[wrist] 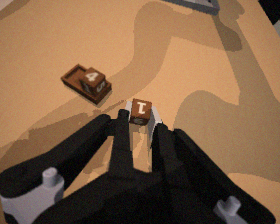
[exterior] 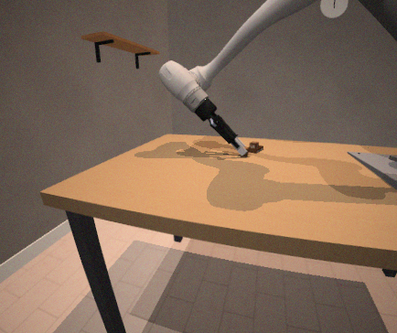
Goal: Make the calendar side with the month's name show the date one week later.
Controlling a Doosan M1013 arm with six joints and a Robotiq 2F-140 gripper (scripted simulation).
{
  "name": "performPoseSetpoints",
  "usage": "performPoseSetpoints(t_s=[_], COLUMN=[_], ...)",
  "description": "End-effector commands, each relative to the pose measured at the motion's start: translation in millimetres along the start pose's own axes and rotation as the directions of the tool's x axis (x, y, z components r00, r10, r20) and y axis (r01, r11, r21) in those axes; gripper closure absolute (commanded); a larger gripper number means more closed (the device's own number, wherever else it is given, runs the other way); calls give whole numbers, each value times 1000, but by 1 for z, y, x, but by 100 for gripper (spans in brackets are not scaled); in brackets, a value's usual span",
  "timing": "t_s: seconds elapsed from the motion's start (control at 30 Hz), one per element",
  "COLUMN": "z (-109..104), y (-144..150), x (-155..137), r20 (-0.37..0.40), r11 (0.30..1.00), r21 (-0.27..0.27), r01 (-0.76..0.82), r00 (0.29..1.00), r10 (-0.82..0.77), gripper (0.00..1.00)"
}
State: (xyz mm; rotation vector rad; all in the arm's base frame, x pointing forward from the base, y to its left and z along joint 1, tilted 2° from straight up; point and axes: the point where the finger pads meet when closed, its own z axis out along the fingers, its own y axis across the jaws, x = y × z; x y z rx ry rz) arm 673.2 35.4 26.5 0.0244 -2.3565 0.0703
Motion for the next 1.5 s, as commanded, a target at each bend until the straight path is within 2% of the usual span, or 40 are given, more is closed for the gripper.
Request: performPoseSetpoints(t_s=[0.0, 1.47], z=[0, 3], y=[0, 0], x=[0, -3], r20=[0, 0], r11=[1000, 1000], r21=[0, 0], r01=[0, 0], r00=[1000, 1000], r10=[0, 0], gripper=[76, 76])
